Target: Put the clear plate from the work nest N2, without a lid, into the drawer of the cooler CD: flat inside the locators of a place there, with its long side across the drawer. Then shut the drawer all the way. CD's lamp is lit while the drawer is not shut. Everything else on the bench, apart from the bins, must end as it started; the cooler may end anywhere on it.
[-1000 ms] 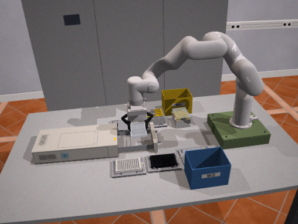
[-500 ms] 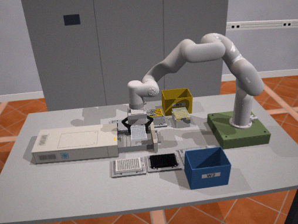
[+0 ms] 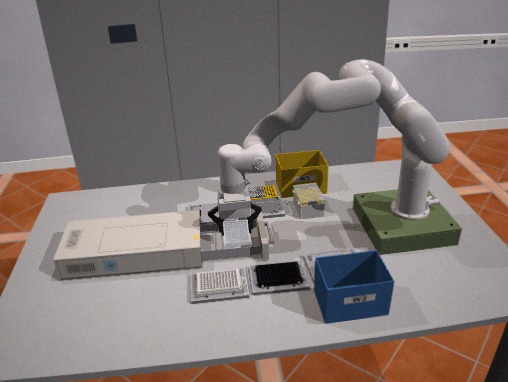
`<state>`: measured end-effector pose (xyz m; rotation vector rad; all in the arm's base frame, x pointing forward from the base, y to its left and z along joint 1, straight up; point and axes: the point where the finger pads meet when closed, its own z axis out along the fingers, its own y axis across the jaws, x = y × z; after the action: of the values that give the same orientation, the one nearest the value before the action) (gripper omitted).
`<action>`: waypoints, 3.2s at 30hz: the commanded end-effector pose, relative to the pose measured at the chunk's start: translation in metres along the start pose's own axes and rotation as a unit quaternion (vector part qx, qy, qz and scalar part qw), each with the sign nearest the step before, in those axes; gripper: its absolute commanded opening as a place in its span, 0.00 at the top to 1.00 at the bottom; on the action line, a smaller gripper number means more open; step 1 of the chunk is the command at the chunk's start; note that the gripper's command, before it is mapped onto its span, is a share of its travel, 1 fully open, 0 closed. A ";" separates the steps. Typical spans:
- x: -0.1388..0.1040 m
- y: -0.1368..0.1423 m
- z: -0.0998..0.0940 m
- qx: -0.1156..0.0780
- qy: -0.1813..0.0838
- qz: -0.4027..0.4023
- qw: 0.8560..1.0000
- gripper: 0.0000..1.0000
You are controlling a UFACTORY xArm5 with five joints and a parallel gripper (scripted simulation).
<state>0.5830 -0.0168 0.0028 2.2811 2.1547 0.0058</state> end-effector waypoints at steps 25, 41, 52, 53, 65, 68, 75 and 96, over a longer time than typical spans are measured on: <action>0.000 0.002 0.011 -0.003 -0.003 0.000 1.000 1.00; 0.000 0.002 0.011 -0.003 -0.003 0.000 1.000 1.00; 0.000 0.002 0.011 -0.003 -0.003 0.000 1.000 1.00; 0.000 0.002 0.011 -0.003 -0.003 0.000 1.000 1.00; 0.000 0.002 0.013 -0.003 -0.003 0.000 1.000 1.00; 0.000 0.002 0.015 -0.003 -0.003 0.000 1.000 1.00; 0.000 0.002 0.020 -0.003 -0.003 0.000 1.000 1.00; 0.000 0.002 0.026 -0.003 -0.003 0.000 1.000 1.00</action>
<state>0.5832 -0.0170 -0.0251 2.2812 2.1548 0.0056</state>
